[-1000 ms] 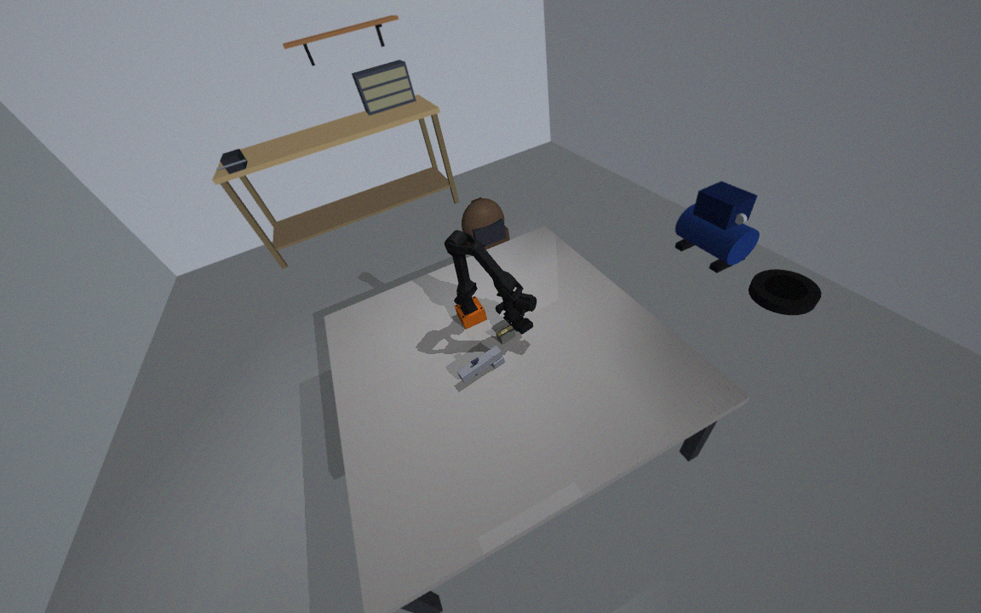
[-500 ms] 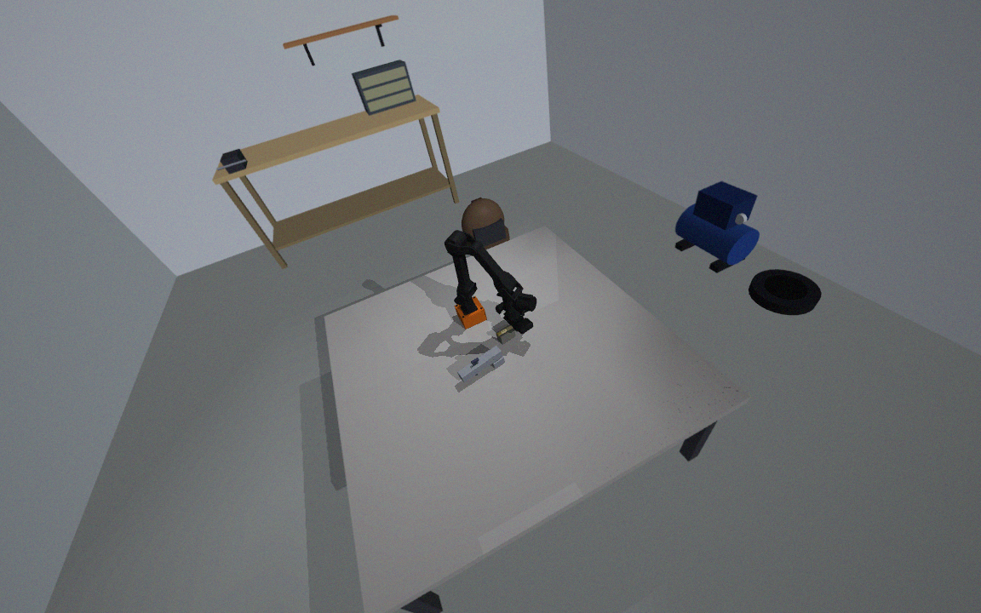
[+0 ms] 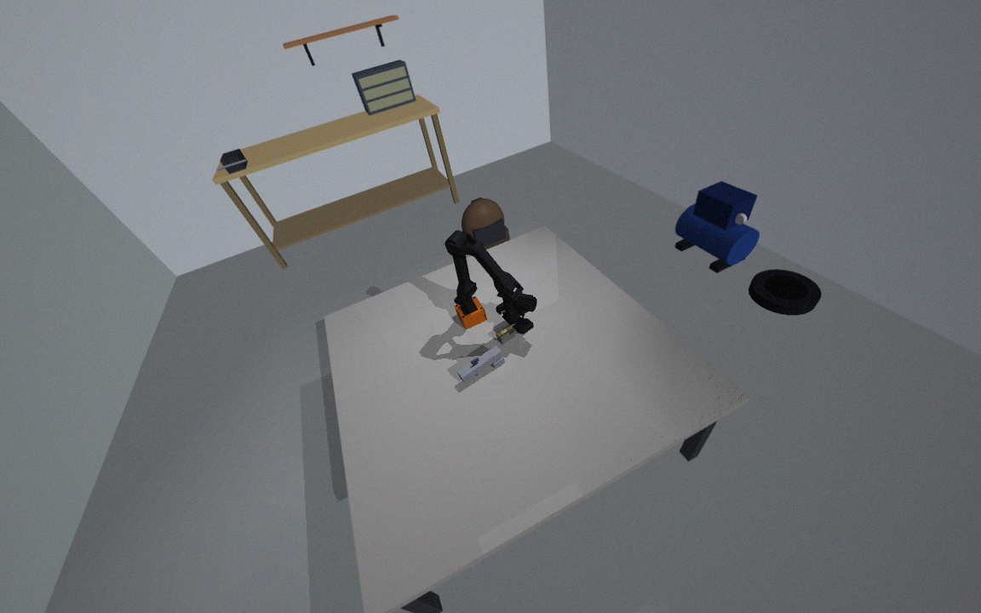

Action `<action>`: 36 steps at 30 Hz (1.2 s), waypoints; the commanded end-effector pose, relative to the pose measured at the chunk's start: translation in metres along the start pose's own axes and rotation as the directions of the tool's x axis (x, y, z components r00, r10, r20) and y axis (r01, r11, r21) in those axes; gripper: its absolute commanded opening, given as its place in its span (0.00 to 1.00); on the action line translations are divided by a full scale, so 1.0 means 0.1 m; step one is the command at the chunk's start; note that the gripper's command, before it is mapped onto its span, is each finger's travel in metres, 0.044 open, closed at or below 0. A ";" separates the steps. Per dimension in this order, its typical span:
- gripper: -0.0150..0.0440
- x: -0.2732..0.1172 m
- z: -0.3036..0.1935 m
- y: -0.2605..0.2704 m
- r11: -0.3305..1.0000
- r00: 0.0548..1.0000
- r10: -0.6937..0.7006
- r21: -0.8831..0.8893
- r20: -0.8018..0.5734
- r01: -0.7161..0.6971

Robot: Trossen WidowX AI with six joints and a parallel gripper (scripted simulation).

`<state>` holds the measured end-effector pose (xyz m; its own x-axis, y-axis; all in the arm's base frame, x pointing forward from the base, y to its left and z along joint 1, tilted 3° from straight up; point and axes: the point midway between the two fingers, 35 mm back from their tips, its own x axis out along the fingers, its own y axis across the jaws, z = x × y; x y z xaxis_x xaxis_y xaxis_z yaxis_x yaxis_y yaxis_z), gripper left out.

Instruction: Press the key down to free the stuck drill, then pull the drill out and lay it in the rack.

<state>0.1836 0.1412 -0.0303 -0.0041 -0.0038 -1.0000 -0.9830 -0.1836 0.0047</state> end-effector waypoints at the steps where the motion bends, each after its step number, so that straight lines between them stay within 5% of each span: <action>1: 0.74 0.00 -0.01 0.02 1.000 1.000 0.011 0.000 -0.007 -0.011; 7: 1.00 0.00 -0.01 0.02 1.000 1.000 0.011 0.000 -0.007 -0.011; 36: 1.00 -0.81 -0.03 -0.15 0.997 0.998 -0.036 0.072 0.043 0.033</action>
<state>0.1848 0.1415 0.0441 -0.0169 -0.0121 -0.9998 -0.9842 -0.1759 0.0188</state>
